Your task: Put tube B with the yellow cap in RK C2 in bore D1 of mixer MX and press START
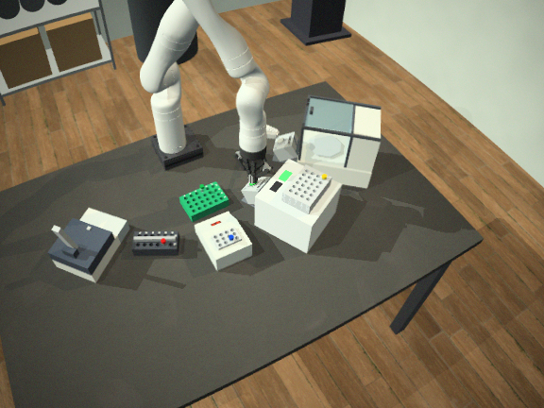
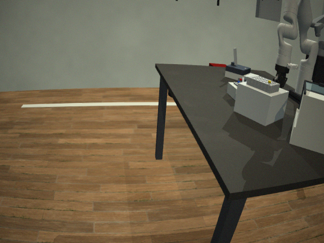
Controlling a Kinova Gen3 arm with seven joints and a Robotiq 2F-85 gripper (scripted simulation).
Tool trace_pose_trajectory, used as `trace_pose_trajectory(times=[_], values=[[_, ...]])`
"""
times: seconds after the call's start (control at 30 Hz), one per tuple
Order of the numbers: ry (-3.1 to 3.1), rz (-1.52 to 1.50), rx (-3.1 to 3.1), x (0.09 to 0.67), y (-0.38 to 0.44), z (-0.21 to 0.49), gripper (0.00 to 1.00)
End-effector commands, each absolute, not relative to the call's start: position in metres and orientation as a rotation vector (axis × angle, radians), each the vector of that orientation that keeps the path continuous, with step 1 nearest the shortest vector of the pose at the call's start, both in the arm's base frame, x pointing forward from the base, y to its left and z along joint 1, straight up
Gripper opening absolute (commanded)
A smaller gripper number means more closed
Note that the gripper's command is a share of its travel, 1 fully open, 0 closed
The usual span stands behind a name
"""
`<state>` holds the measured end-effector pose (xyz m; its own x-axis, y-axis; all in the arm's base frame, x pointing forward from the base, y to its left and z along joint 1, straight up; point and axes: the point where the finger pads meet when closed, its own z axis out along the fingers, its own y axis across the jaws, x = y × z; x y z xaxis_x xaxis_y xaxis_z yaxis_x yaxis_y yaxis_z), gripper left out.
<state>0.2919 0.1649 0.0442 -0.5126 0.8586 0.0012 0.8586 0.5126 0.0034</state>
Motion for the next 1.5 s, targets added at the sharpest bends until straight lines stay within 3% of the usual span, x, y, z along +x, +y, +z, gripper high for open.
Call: trace_pose_trajectory(times=[0.0,1.47], values=[[2.737,0.003,1.542,0.290,0.165,0.041,0.10],[2.739,0.003,1.545,0.291,0.166,0.067,0.10]])
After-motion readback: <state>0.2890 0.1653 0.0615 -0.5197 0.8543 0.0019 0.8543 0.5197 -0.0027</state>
